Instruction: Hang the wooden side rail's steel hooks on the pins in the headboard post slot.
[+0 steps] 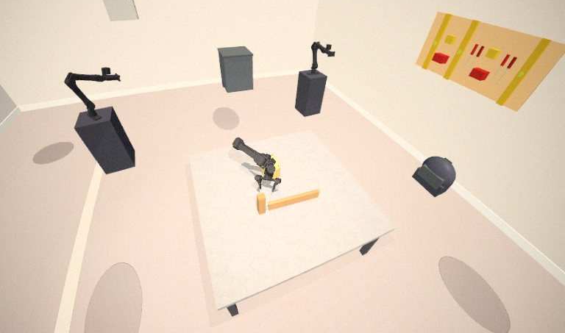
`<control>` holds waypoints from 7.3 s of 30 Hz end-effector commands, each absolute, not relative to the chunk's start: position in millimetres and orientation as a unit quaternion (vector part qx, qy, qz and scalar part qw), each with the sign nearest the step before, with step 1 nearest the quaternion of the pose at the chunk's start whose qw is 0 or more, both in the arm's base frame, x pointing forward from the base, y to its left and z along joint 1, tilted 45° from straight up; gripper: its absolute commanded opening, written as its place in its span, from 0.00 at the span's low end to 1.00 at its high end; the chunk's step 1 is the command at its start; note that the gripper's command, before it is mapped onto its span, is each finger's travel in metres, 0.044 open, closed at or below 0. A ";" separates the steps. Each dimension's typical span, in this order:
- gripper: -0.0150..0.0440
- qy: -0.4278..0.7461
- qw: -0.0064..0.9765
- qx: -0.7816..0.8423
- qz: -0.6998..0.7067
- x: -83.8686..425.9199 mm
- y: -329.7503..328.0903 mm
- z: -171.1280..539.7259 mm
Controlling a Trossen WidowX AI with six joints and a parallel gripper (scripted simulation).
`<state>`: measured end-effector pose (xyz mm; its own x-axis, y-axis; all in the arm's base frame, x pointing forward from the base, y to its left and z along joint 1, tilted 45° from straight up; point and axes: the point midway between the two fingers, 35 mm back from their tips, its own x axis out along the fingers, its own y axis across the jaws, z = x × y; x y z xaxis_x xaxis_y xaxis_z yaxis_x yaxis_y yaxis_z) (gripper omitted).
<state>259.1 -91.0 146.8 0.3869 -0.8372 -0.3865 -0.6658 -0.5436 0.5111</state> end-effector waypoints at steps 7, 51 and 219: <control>1.00 -0.538 -0.072 0.824 -0.162 265.0 -88.6 142.9; 1.00 -0.087 -0.795 0.117 0.589 286.3 -70.3 127.3; 0.25 -0.684 -0.290 0.622 -0.248 339.0 -126.0 23.7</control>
<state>342.6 -126.4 23.9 -0.0542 -0.7047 -0.7074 -0.9930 0.1128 -0.0363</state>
